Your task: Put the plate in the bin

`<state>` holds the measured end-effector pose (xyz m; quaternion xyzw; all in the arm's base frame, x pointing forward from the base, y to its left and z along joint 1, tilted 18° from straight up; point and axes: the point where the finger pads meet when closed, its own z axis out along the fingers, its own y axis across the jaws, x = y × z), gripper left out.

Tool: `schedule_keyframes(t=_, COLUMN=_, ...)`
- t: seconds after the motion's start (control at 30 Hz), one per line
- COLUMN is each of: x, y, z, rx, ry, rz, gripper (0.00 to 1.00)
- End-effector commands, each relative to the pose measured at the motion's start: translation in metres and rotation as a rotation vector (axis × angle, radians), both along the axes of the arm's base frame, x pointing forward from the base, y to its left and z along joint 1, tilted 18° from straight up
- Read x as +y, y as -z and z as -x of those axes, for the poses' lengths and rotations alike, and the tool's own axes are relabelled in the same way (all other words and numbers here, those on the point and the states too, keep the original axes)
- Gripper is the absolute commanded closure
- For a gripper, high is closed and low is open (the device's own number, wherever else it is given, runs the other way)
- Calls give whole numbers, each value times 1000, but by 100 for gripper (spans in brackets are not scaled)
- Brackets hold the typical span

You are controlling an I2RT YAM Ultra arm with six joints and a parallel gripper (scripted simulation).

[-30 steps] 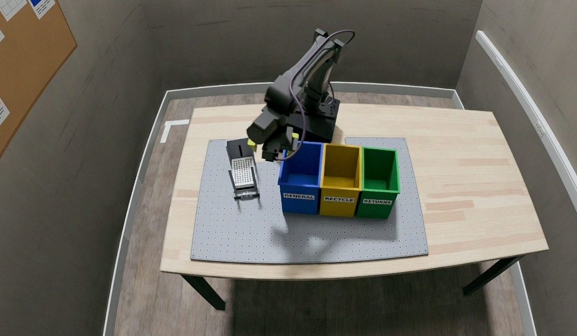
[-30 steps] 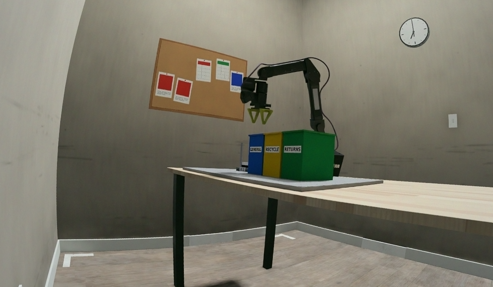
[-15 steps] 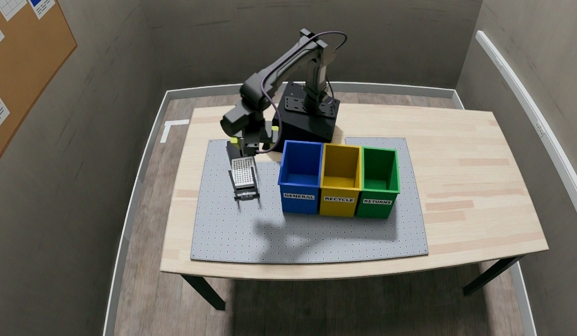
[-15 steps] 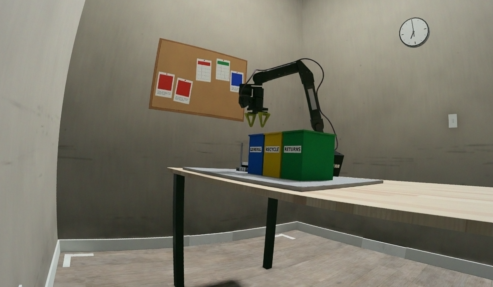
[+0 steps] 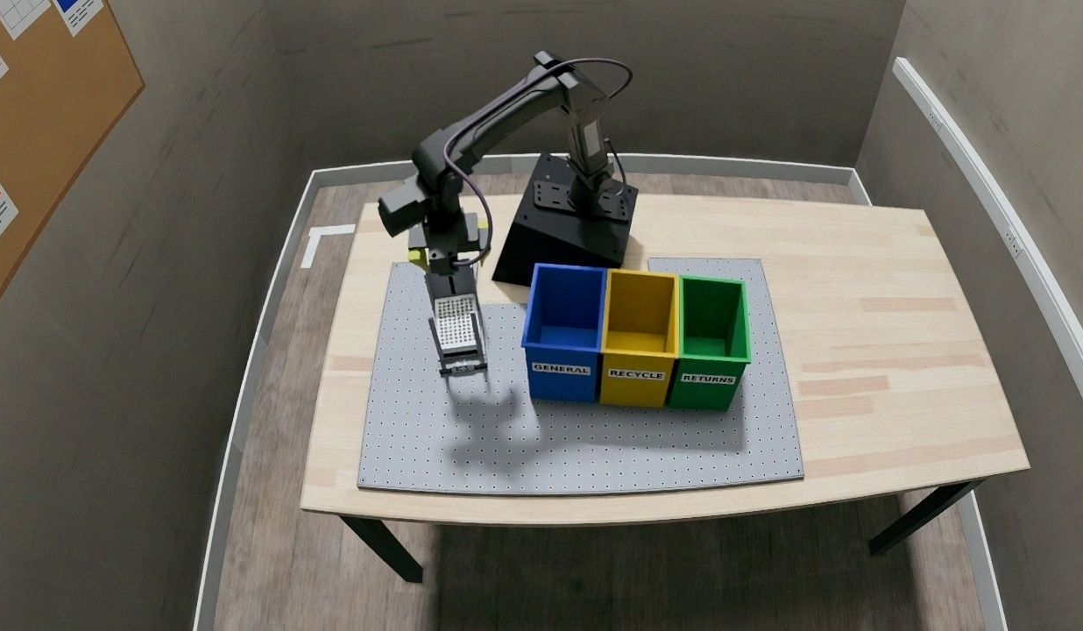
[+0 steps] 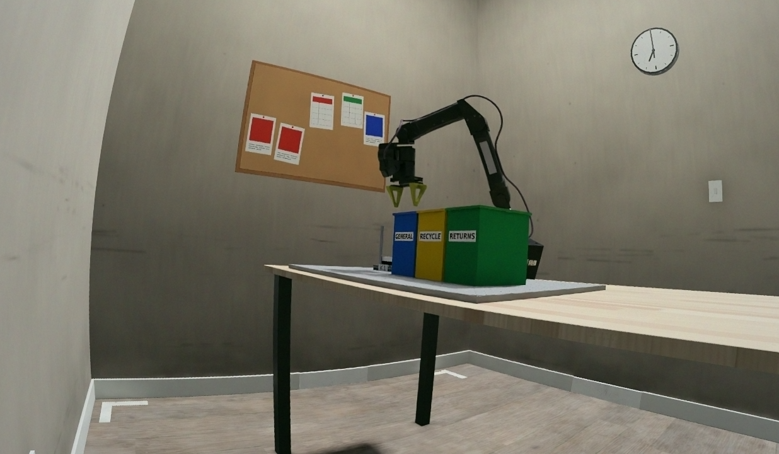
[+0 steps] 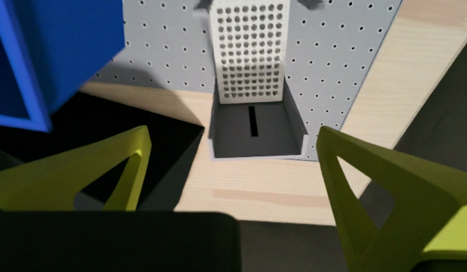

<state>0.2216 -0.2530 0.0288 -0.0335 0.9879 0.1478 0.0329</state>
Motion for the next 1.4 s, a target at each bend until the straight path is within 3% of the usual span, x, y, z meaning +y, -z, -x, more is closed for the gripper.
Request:
schedule_keyframes(t=0.0, x=-25, y=2, z=5, rx=-67, ry=-41, rz=20, gripper=0)
schedule_keyframes(t=0.13, x=-28, y=5, z=12, rx=-63, ry=-41, rz=14, gripper=0)
schedule_keyframes(t=0.2, x=-25, y=-7, z=5, rx=-79, ry=-62, rz=40, gripper=0)
schedule_keyframes(t=1.37, x=-28, y=-2, z=11, rx=-70, ry=-38, rz=28, gripper=0)
